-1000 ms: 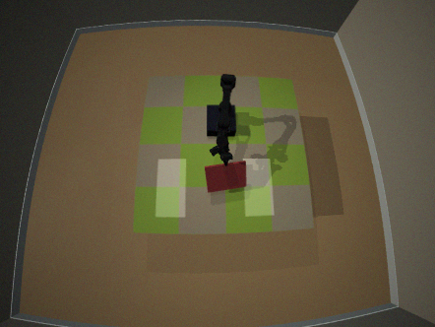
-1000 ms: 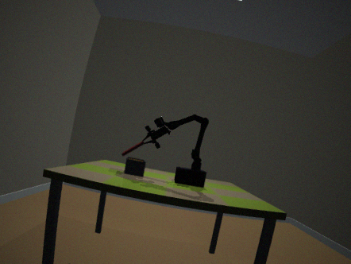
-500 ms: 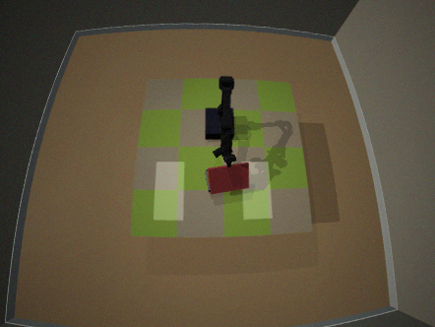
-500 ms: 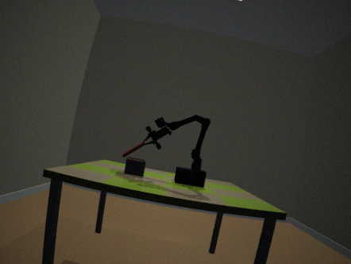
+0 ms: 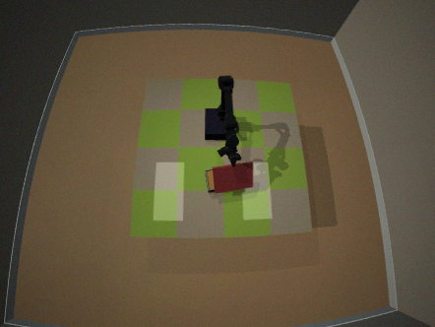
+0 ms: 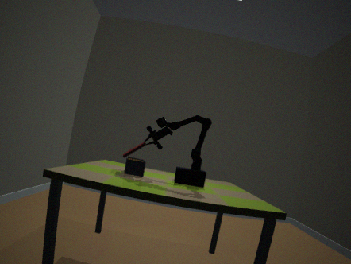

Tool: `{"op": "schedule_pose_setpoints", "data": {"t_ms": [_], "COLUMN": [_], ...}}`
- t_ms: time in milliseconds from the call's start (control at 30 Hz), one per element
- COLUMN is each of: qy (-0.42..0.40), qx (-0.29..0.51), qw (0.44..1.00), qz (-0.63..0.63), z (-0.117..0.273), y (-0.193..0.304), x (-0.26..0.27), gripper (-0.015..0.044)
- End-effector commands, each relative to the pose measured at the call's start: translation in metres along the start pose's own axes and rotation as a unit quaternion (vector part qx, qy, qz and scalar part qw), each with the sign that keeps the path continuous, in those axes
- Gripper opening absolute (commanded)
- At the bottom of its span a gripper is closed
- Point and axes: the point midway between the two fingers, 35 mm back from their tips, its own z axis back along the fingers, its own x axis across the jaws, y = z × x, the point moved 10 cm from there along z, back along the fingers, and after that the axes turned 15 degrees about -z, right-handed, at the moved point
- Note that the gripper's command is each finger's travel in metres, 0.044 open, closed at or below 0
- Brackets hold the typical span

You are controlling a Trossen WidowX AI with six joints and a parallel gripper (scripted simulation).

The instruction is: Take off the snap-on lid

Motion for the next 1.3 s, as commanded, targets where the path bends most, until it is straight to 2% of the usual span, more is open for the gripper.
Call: {"op": "schedule_pose_setpoints", "data": {"t_ms": [0, 1267], "qy": [-0.006, -0.004], "qx": [0.0, 0.002], "qw": [1.0, 1.0], "qz": [-0.002, -0.005], "z": [0.002, 0.009], "y": [0.007, 0.078], "x": [-0.002, -0.026], "gripper": [0.0, 0.0]}}
